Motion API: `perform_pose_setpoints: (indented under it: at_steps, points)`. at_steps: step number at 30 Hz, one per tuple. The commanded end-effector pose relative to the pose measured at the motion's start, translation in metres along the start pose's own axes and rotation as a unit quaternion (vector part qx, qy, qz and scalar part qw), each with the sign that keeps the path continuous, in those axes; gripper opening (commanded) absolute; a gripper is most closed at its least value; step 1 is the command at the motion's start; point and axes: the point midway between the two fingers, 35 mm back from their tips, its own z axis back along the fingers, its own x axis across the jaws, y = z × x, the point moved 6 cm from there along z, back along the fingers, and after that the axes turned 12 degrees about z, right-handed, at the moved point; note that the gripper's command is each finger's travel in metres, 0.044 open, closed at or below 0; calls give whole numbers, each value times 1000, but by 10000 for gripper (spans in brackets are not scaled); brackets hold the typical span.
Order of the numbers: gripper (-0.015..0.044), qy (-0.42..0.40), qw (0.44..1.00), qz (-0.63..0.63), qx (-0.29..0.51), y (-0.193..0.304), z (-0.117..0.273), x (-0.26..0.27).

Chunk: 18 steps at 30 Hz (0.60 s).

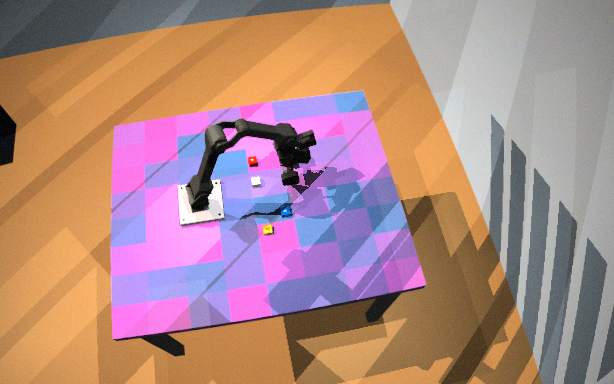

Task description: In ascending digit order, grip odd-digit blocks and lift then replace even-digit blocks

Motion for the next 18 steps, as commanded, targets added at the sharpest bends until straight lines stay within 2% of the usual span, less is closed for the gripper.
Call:
perform_pose_setpoints:
  at_steps: [1, 12, 18]
  points:
    - [400, 0, 1000, -2, -1, 0, -4, 0]
    - [120, 0, 1000, -2, -1, 0, -4, 0]
    - [120, 0, 1000, -2, -1, 0, -4, 0]
